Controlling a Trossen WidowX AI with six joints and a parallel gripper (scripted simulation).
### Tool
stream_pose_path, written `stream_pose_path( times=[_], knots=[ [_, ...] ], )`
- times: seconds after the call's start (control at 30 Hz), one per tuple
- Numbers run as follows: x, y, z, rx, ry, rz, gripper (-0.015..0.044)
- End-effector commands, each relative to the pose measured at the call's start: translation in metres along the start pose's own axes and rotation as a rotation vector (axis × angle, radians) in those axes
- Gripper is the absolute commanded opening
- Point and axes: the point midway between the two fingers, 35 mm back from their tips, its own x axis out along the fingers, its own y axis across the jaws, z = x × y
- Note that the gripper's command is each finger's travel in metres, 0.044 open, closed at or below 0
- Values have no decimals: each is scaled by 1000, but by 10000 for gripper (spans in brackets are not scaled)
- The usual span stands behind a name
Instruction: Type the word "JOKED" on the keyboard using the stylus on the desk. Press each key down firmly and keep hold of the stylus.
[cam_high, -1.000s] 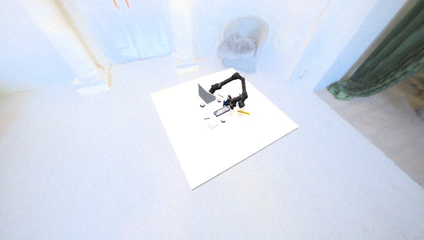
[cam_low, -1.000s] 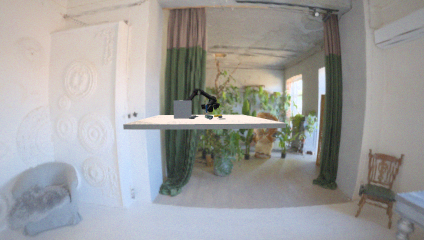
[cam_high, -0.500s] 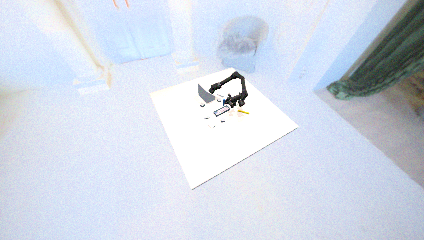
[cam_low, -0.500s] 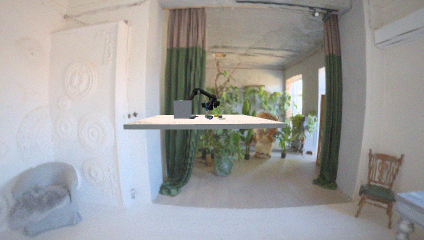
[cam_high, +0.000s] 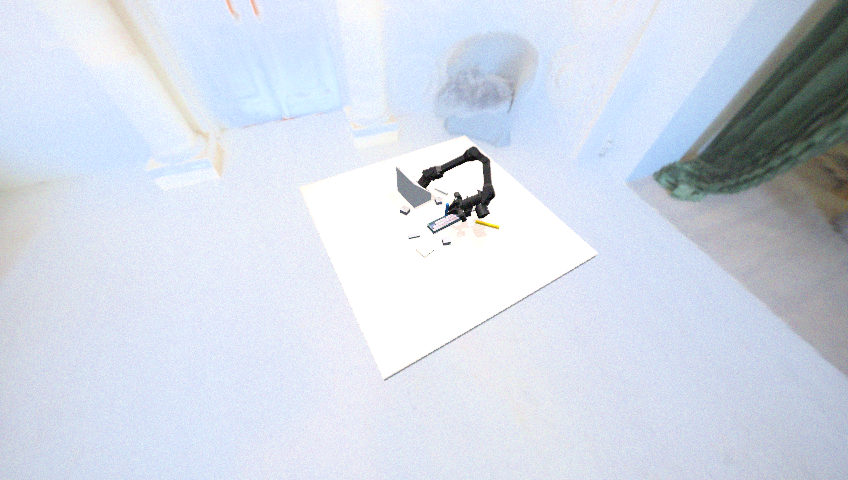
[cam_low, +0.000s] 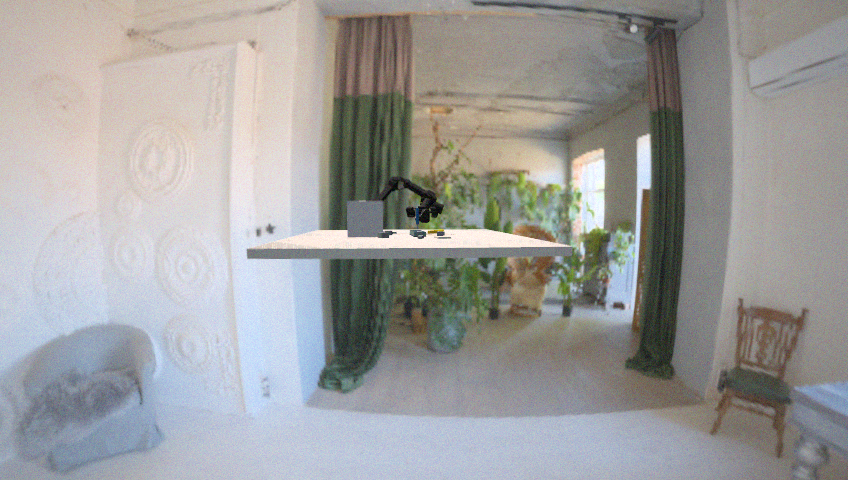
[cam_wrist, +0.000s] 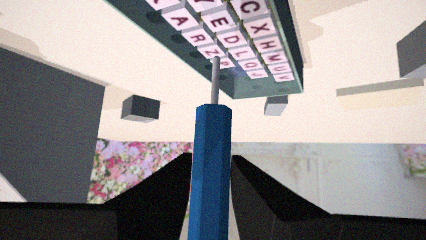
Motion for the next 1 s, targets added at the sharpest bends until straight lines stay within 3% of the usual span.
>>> stream_pose_path(
  times=[0.0, 0.07, 0.17, 0.97],
  knots=[
    [4, 0, 3, 6, 0, 7, 0],
    [4, 0, 3, 6, 0, 7, 0],
    [5, -2, 4, 6, 0, 6, 79],
    [10, -2, 13, 6, -1, 7, 81]
  ],
)
